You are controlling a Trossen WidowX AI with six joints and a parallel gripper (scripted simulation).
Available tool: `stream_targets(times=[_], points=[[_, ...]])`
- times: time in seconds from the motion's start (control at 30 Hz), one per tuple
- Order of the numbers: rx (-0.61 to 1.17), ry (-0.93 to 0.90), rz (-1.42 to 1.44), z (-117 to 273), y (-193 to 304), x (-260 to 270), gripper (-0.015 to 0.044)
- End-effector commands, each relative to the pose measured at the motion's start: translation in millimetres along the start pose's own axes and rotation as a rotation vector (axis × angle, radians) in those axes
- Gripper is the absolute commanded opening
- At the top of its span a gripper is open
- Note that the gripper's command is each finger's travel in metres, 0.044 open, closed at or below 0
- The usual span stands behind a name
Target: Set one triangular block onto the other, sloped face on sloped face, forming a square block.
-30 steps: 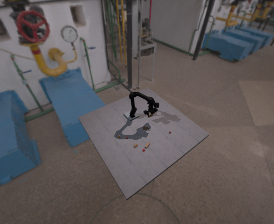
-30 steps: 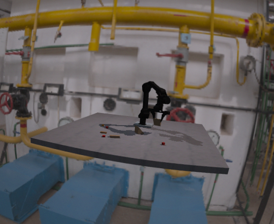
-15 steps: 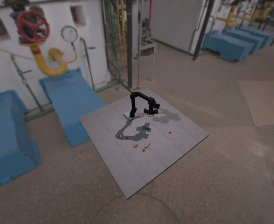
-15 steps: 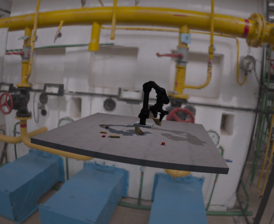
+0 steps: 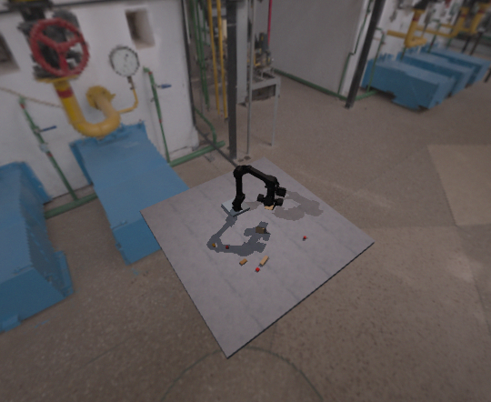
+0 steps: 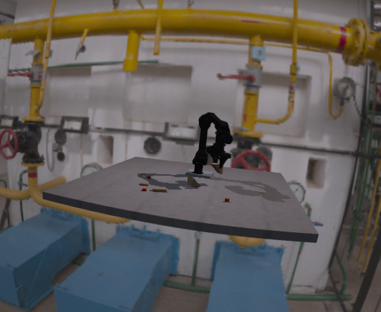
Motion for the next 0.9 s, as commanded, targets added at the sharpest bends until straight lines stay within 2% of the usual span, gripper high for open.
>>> stream_targets(times=[0.0, 0.57, 0.7, 0.87], points=[[0.003, -0.018, -0.003, 10.6, -14.2, -2.6, 0.0], [-0.008, 0.002, 0.002, 49.5, -70.9, -28.6, 0.0], [-0.008, 0.003, 0.002, 47.1, -72.7, -28.5, 0.0], [-0.009, 0.003, 0.002, 26.4, -82.5, -26.4, 0.0]])
Point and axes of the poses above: the point midway between the two fingers, 35 mm back from their tips, its own z axis back along the fingers, its own x axis across the jaws, y = z × x, the point moved 10 cm from there along z, back along the fingers, and after that the axes turned 1 degree about z, right-handed, at the moved point
